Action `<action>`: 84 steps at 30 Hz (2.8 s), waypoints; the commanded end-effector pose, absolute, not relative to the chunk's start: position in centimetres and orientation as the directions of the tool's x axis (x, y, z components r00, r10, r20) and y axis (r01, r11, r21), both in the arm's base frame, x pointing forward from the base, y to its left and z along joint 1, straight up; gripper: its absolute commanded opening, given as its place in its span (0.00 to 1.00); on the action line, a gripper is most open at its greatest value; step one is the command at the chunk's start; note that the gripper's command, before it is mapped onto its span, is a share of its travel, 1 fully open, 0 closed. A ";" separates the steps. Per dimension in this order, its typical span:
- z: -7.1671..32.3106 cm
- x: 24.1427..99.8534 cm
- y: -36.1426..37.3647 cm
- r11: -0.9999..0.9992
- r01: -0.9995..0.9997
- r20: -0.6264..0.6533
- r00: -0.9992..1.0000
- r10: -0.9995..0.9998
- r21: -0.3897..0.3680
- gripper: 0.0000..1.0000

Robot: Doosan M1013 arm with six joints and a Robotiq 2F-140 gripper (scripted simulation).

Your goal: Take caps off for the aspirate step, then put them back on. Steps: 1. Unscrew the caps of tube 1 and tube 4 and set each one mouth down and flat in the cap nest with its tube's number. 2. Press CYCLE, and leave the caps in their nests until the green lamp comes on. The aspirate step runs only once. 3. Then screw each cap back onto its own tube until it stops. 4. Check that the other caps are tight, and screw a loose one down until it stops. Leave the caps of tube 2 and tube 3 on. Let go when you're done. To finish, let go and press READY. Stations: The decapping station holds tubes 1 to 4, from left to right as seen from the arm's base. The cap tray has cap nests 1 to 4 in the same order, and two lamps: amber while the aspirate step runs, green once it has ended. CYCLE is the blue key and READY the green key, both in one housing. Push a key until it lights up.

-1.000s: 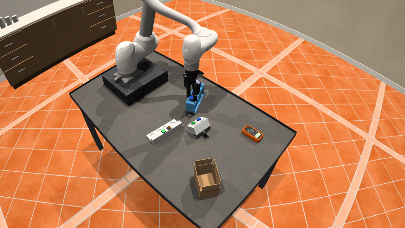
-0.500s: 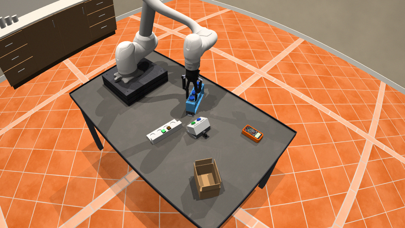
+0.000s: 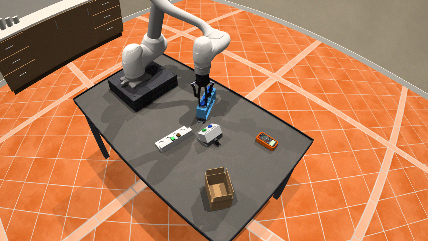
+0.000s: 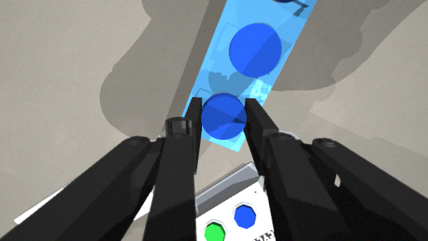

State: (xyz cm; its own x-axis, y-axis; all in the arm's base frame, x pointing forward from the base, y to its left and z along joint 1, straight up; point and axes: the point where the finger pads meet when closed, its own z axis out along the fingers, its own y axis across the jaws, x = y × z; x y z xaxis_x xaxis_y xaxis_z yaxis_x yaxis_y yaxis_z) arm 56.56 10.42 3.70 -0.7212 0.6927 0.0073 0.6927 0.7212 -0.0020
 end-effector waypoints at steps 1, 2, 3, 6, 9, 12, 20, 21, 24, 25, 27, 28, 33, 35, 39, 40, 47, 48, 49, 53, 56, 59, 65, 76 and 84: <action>3.8 56.6 10.4 0.721 0.693 0.007 -0.721 0.693 -0.001 0.30; 3.8 56.6 10.4 0.721 0.693 0.007 -0.721 0.693 -0.001 0.30; 3.8 56.6 10.4 0.721 0.693 0.007 -0.721 0.693 -0.001 0.30; 3.8 56.6 10.4 0.721 0.693 0.007 -0.721 0.693 -0.001 0.30; 3.8 56.6 10.4 0.721 0.693 0.007 -0.721 0.693 -0.001 0.30; 3.8 56.6 10.4 0.649 0.761 0.007 -0.649 0.761 -0.002 0.30; 3.8 56.6 10.4 0.301 0.954 0.006 -0.301 0.954 -0.004 0.30; 3.8 56.6 10.4 0.253 0.967 0.006 -0.253 0.967 -0.004 0.30; 3.8 56.6 10.4 0.205 0.979 0.006 -0.204 0.979 -0.005 0.30; 3.8 56.6 10.4 0.155 0.988 0.005 -0.155 0.988 -0.005 0.30; 3.8 56.6 10.4 0.056 0.998 0.005 -0.056 0.998 -0.006 0.30; 3.8 56.6 10.4 0.034 0.999 0.005 -0.034 0.999 -0.006 0.30; 3.7 56.6 10.4 0.034 0.999 0.005 -0.034 0.999 -0.006 0.41; 3.7 56.6 10.4 0.034 0.999 0.005 -0.034 0.999 -0.006 0.41; 3.7 56.6 10.4 0.034 0.999 0.005 -0.034 0.999 -0.006 0.41; 3.7 56.6 10.4 0.034 0.999 0.005 -0.034 0.999 -0.006 0.41; 4.3 56.6 10.4 0.034 0.999 0.005 -0.034 0.999 -0.006 0.41; 4.6 56.6 10.4 0.034 0.999 0.005 -0.034 0.999 -0.006 0.41; 4.9 56.6 10.4 0.034 0.999 0.005 -0.034 0.999 -0.006 0.41; 6.1 56.6 10.4 0.034 0.999 0.005 -0.034 0.999 -0.006 0.41; 6.7 56.6 10.4 0.034 0.999 0.005 -0.034 0.999 -0.006 0.41; 7.3 56.6 10.4 0.034 0.999 0.005 -0.034 0.999 -0.006 0.41; 8.3 56.0 11.9 0.200 0.980 0.006 -0.200 0.980 -0.005 0.41; 8.4 53.1 18.3 0.617 0.787 0.007 -0.617 0.787 -0.002 0.41; 7.8 52.4 19.9 0.617 0.787 0.007 -0.617 0.787 -0.002 0.41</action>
State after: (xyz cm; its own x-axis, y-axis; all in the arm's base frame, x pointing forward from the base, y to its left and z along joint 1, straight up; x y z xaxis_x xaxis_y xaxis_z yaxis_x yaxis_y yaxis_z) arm 52.38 19.91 8.08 -0.6165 0.7873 0.0074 0.7873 0.6165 -0.0022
